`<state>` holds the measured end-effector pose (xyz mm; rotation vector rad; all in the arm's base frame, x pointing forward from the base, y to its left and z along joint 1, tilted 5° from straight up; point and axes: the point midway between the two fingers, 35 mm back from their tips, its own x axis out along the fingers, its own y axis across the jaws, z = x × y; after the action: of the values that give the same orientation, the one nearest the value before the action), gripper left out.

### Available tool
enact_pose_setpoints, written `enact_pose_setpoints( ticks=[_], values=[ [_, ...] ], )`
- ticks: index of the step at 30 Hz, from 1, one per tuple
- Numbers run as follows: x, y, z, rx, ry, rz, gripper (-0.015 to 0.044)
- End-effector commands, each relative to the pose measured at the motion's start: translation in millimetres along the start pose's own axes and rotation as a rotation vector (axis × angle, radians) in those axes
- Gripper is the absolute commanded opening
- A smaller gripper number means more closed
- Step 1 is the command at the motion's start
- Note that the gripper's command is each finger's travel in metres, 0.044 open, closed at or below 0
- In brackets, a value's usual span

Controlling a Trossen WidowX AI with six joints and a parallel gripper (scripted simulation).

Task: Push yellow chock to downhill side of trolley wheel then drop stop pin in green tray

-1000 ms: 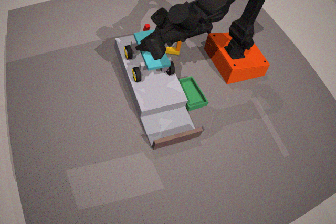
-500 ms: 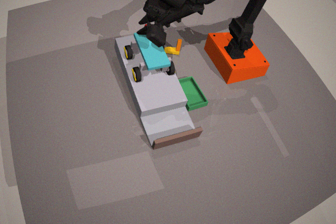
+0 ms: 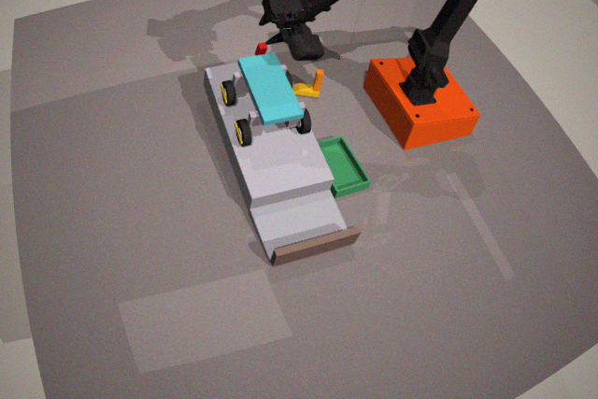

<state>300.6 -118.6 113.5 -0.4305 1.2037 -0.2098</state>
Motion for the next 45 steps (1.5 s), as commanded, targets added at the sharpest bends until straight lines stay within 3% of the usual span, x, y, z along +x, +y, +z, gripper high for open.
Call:
enact_pose_setpoints(
  ticks=[1,12,22,31,45],
  values=[
    [4,-1,-25,-0.195,0.077,0.076,0.019],
    [6,10,-84,-0.626,0.17,0.342,0.019],
    [-4,25,-127,-0.939,0.114,0.611,0.019],
    [-4,26,-128,-0.944,0.112,0.616,0.019],
    [31,44,-143,-0.944,0.112,0.616,0.019]
  ],
)
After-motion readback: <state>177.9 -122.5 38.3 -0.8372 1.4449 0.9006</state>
